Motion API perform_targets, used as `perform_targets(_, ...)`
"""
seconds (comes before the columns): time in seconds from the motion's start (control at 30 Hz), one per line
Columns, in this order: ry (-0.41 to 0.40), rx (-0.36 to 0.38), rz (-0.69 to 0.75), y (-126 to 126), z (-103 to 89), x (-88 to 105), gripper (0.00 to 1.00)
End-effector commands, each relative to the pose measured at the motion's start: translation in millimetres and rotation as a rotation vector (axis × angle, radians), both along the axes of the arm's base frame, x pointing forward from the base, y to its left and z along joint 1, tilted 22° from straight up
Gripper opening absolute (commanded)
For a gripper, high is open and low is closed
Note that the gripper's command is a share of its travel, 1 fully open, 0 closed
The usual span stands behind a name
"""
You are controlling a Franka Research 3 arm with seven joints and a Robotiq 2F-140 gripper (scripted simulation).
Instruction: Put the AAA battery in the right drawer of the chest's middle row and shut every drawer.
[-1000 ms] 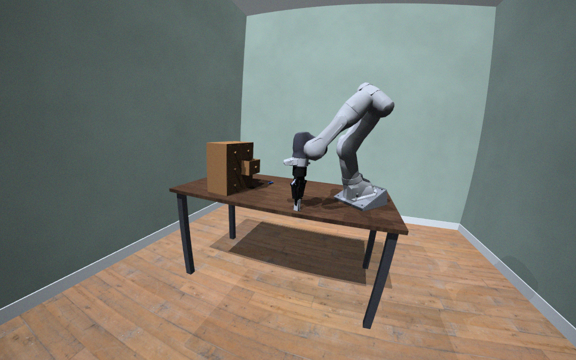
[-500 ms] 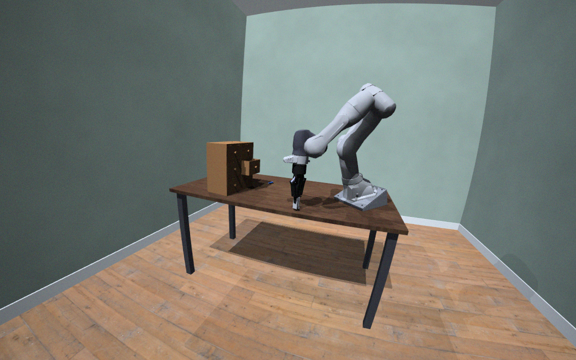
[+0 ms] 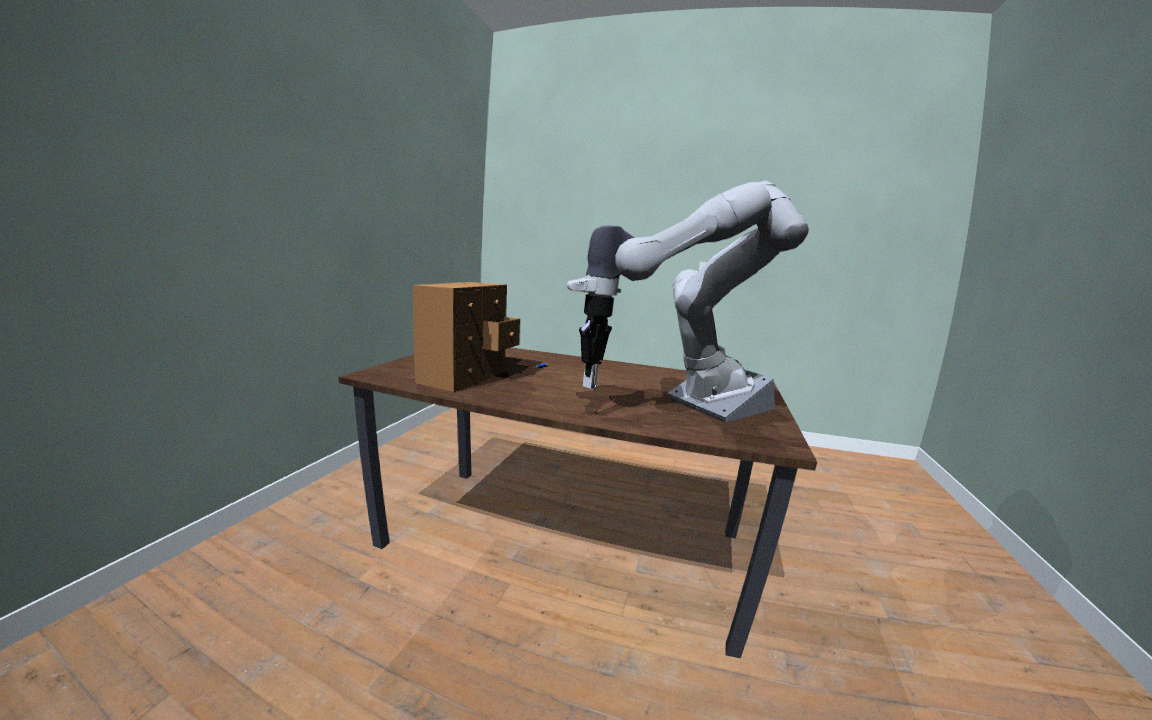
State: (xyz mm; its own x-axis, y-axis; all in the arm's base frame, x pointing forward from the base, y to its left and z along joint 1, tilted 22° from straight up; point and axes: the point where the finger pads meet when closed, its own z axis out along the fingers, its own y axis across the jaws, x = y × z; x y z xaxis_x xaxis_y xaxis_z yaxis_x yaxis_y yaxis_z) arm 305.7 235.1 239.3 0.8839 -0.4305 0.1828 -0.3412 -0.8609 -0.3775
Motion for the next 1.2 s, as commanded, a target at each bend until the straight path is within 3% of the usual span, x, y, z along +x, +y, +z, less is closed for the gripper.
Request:
perform_targets(0.0,0.055,-0.006,-0.021,-3.7,-3.7,-15.9,0.13)
perform_targets(0.47,0.061,0.000,-0.040,-5.5,-3.8,-14.2,0.13)
perform_targets(0.8,0.149,0.101,-0.349,-34.7,-3.9,12.6,0.13)
perform_targets(1.17,0.193,0.151,-0.504,-49.0,-3.8,26.1,0.13)
